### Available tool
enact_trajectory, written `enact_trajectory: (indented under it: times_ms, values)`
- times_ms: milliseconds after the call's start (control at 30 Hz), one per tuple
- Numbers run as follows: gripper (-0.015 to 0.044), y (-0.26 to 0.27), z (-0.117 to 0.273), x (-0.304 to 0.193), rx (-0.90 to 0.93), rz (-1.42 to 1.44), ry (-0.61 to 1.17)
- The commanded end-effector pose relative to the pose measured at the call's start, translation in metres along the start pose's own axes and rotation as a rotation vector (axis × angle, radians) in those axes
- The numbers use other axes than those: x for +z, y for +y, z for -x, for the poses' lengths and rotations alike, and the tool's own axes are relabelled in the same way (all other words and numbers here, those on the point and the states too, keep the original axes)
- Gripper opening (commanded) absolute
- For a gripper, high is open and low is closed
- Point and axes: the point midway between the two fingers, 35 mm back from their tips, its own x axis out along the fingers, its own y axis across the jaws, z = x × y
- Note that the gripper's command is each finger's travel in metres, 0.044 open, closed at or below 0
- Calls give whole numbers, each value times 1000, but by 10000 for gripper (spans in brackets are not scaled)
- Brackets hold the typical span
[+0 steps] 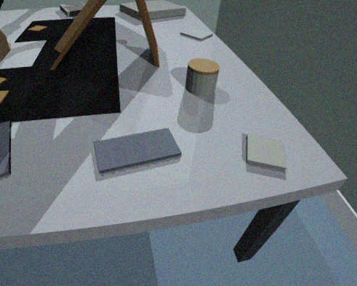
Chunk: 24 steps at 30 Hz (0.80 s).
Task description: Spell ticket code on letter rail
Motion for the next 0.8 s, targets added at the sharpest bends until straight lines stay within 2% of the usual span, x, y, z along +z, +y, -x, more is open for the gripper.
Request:
enact_trajectory:
  times_ms: [0,767]
  values:
    - [0,0,-1,2,-2,0,-3]
    - [0,2,-8,10,-2,0,-4]
